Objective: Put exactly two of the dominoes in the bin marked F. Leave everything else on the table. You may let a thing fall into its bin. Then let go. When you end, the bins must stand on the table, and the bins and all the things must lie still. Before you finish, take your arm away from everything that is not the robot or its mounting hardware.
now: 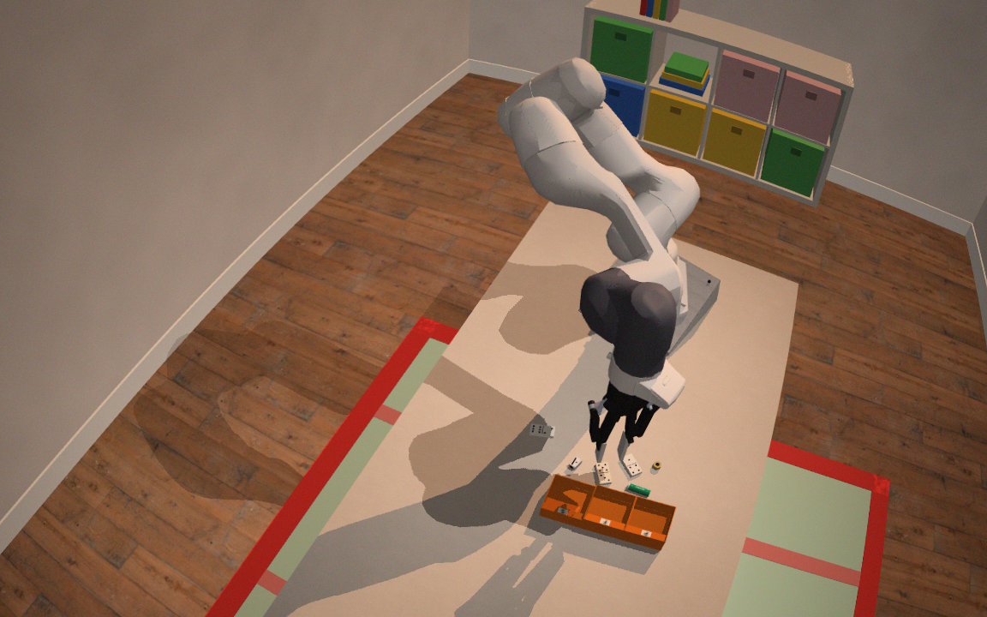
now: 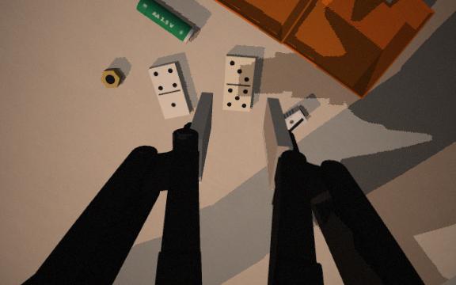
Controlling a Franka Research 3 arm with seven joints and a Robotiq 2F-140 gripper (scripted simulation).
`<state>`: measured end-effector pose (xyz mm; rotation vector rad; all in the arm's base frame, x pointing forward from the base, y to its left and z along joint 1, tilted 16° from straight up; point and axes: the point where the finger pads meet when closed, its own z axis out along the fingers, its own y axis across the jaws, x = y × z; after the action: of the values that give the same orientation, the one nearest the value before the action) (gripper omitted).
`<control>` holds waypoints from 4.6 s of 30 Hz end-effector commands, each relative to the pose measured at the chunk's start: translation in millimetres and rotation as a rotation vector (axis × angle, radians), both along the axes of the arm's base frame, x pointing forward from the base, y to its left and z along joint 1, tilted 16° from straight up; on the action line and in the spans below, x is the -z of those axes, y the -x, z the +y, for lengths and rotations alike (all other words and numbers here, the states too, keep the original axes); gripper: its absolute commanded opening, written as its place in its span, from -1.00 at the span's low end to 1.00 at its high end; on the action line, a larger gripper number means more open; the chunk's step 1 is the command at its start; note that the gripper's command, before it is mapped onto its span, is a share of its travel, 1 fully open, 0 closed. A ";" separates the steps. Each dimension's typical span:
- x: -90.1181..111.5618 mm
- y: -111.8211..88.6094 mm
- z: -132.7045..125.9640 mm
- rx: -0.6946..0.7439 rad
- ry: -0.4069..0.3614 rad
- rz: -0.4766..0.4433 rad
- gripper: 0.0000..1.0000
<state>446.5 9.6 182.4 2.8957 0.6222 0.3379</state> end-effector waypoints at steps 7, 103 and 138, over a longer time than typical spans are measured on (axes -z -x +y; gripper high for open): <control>4.0 -0.3 -0.3 -0.008 0.001 -0.001 -0.51; 45.3 -11.8 -3.9 -0.008 0.001 -0.001 -0.75; 6.8 -1.7 0.4 -0.008 0.001 -0.001 -0.75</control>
<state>449.2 10.0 175.4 2.8941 0.6261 0.3437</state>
